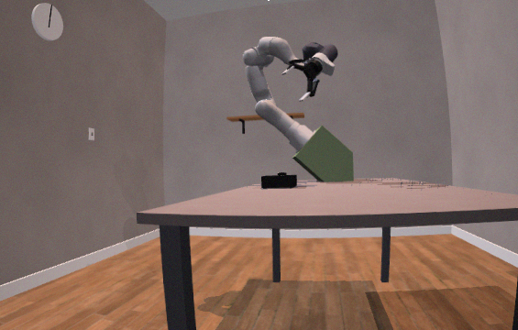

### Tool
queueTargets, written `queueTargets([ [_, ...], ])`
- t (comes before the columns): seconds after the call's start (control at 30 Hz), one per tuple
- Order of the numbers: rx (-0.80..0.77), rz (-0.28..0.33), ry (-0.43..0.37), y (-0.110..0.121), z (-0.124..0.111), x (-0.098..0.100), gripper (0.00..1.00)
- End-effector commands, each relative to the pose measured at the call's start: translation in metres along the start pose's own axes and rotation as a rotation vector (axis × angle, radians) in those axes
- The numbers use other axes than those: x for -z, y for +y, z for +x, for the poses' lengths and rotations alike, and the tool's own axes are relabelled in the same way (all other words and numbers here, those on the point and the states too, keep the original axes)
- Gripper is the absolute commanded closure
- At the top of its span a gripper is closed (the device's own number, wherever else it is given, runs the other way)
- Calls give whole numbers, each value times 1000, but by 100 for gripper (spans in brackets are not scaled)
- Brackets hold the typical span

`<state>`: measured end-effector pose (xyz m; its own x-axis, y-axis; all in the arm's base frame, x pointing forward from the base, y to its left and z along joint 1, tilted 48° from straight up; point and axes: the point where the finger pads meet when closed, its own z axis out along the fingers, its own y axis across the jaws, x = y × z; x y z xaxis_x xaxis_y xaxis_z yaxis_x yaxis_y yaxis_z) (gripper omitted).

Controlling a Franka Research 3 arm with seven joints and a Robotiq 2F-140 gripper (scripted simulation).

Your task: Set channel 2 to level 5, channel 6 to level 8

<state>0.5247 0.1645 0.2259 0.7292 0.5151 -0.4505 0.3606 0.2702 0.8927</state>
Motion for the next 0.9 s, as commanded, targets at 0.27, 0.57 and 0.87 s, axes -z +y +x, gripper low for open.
queueTargets([
  [0.27, -119, 159, -24, -33, -12, -49, 0],
  [0.57, -119, 159, -24, -33, -12, -49, 0],
  [0.87, -119, 159, -24, -33, -12, -49, 0],
])
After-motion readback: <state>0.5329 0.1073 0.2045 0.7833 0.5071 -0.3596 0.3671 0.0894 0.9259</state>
